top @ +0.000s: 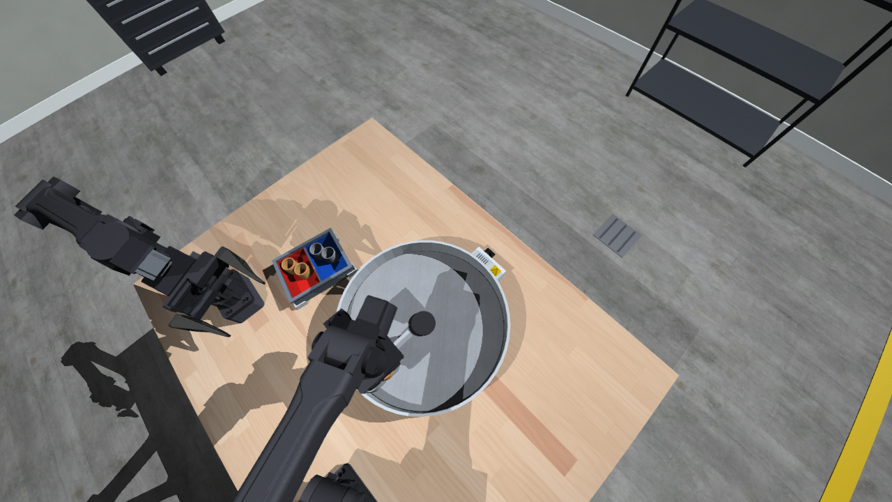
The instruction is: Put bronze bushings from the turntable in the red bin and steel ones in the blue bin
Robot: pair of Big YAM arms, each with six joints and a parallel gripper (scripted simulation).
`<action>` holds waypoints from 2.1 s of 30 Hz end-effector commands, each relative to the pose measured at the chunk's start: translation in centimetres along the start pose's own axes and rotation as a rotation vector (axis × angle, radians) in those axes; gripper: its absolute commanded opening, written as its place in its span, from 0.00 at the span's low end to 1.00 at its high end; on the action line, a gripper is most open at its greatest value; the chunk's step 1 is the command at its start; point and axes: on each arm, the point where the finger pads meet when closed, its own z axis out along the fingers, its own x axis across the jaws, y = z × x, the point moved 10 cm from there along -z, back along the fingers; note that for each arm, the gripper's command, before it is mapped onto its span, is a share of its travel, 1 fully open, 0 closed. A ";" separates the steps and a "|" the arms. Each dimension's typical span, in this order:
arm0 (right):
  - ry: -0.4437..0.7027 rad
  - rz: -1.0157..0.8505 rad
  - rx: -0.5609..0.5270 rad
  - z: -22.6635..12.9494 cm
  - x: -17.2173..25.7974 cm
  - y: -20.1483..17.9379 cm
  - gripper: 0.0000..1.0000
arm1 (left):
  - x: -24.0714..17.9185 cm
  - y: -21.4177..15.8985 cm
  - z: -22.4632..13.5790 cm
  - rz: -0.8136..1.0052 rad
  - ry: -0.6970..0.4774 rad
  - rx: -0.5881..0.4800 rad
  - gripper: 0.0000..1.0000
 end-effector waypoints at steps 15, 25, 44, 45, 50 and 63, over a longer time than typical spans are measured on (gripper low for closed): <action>0.005 -0.019 0.003 2.7 -0.7 0.1 0.29 | 0.2 -1.2 -0.5 -0.014 0.026 0.141 1.00; 0.002 -0.017 0.002 4.0 -0.7 0.1 0.29 | 0.2 -1.5 -0.5 -0.014 0.029 0.162 1.00; -0.016 -0.015 -0.010 4.0 -0.8 0.4 0.03 | 0.2 -1.4 -0.5 -0.005 0.027 0.153 1.00; -0.016 -0.015 -0.010 4.0 -0.8 0.4 0.03 | 0.2 -1.4 -0.5 -0.005 0.027 0.153 1.00; -0.042 -0.016 -0.024 0.7 -1.2 0.6 0.00 | 0.2 -1.4 -0.5 -0.005 0.027 0.153 1.00; -0.034 -0.015 -0.020 -7.6 -1.0 0.6 0.00 | 0.2 -1.4 -0.5 -0.005 0.027 0.153 1.00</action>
